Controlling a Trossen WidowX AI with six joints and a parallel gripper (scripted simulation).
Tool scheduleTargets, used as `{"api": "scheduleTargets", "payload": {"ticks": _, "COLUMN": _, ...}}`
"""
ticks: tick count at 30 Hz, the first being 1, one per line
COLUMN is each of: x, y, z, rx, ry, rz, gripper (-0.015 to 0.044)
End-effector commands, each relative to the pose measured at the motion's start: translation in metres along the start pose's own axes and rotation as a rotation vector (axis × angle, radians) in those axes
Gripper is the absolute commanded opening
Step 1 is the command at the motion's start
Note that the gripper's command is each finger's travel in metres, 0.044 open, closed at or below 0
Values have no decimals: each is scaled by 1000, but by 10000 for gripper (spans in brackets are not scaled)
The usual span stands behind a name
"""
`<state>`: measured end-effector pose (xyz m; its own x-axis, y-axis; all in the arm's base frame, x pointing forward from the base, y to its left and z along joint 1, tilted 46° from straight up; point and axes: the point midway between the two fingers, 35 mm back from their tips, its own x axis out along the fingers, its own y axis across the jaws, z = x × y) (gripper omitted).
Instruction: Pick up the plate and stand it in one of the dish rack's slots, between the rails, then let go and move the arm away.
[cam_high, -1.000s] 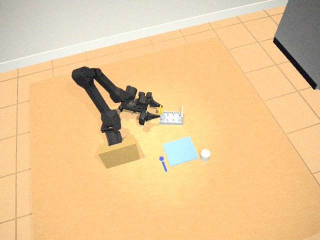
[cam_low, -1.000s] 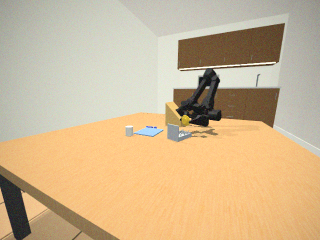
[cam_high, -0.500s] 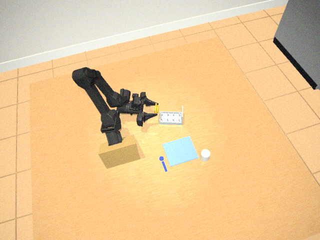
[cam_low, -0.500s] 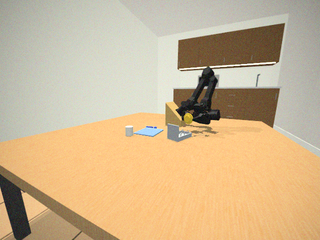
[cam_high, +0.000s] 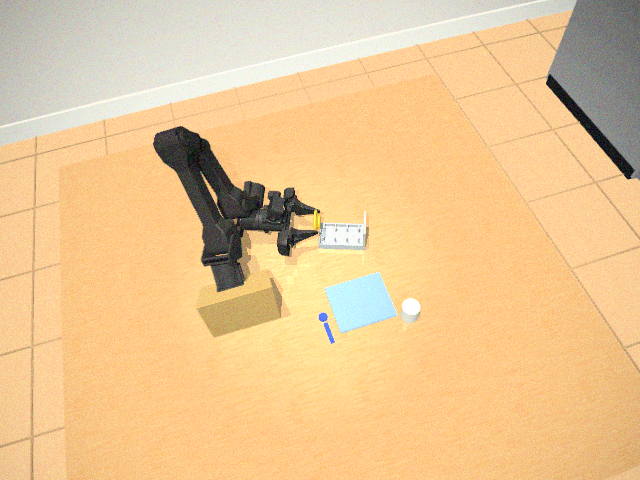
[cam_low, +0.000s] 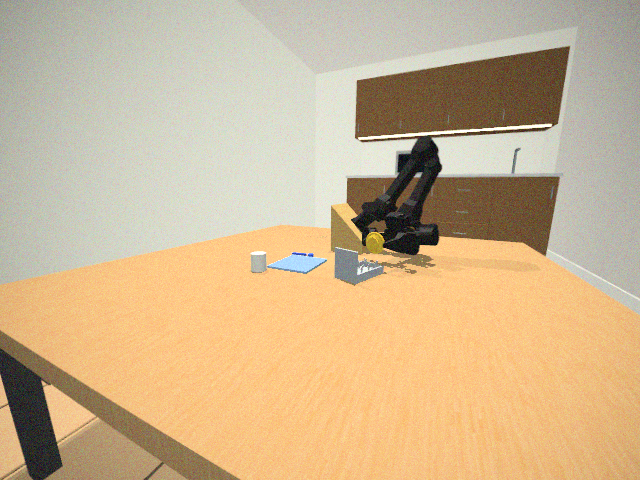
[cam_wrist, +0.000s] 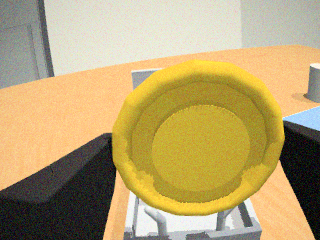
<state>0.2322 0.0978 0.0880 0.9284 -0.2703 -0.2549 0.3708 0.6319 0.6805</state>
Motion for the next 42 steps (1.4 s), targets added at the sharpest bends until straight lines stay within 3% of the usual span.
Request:
{"api": "scheduleTargets", "payload": {"ticks": 1, "x": 4, "y": 1, "z": -5, "rx": 0, "ry": 1, "rz": 0, "gripper": 0}}
{"api": "scheduleTargets", "payload": {"ticks": 21, "x": 33, "y": 2, "z": -14, "rx": 2, "ry": 0, "rz": 1, "gripper": 0}}
{"api": "scheduleTargets", "payload": {"ticks": 42, "x": 34, "y": 0, "z": -28, "rx": -11, "ry": 10, "rz": -3, "gripper": 0}}
